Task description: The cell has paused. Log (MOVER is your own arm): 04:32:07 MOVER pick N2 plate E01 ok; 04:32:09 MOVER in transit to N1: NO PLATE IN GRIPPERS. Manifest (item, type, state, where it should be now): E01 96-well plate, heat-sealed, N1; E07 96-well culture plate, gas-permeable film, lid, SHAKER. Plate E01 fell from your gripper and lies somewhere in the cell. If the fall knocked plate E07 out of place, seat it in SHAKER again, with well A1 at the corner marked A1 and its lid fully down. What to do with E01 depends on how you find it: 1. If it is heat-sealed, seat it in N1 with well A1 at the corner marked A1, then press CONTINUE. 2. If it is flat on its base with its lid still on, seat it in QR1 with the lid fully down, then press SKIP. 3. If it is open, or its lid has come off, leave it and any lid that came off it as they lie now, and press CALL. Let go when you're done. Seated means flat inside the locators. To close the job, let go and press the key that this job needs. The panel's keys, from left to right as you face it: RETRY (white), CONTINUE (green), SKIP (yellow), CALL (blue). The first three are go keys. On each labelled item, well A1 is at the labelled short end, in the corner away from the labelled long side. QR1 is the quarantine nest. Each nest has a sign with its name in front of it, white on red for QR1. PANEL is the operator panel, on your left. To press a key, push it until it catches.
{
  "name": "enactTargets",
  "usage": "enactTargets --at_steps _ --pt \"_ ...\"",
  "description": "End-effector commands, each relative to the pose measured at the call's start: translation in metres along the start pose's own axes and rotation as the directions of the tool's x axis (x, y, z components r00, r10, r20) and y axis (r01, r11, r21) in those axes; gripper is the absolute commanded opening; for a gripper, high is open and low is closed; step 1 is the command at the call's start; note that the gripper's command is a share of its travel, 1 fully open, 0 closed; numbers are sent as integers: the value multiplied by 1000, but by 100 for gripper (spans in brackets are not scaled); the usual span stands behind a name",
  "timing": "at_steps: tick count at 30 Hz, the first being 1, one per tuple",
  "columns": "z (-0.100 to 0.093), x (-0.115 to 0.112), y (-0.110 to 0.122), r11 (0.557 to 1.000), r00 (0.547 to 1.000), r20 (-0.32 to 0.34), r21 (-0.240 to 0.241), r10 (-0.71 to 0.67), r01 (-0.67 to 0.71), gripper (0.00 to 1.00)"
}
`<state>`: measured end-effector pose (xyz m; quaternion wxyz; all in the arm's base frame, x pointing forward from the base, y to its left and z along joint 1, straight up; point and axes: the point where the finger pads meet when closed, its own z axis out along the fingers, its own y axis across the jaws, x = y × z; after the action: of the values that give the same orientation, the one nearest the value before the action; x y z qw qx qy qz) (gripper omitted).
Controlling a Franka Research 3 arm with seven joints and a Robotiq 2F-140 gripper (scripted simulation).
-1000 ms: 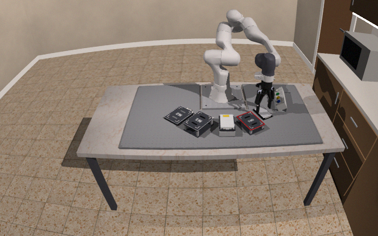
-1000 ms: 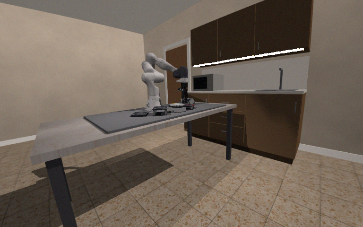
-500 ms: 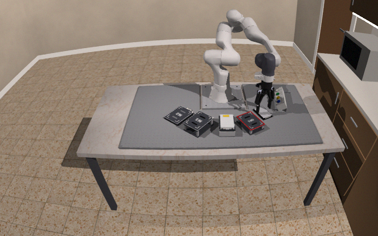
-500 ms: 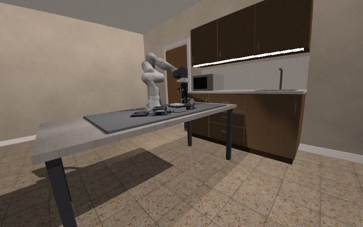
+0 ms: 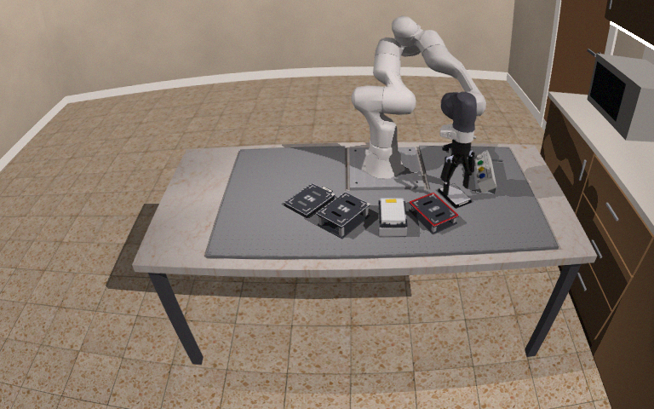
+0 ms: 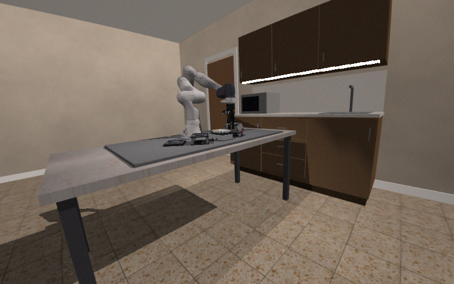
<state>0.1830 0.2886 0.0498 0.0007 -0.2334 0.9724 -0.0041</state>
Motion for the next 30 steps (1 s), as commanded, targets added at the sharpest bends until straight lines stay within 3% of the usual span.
enactTargets --at_steps 1,30 --pt "1 -1 1 1000 1000 3 -3 -4 4 70" --pt "14 -1 1 1000 1000 3 -3 -4 4 70"
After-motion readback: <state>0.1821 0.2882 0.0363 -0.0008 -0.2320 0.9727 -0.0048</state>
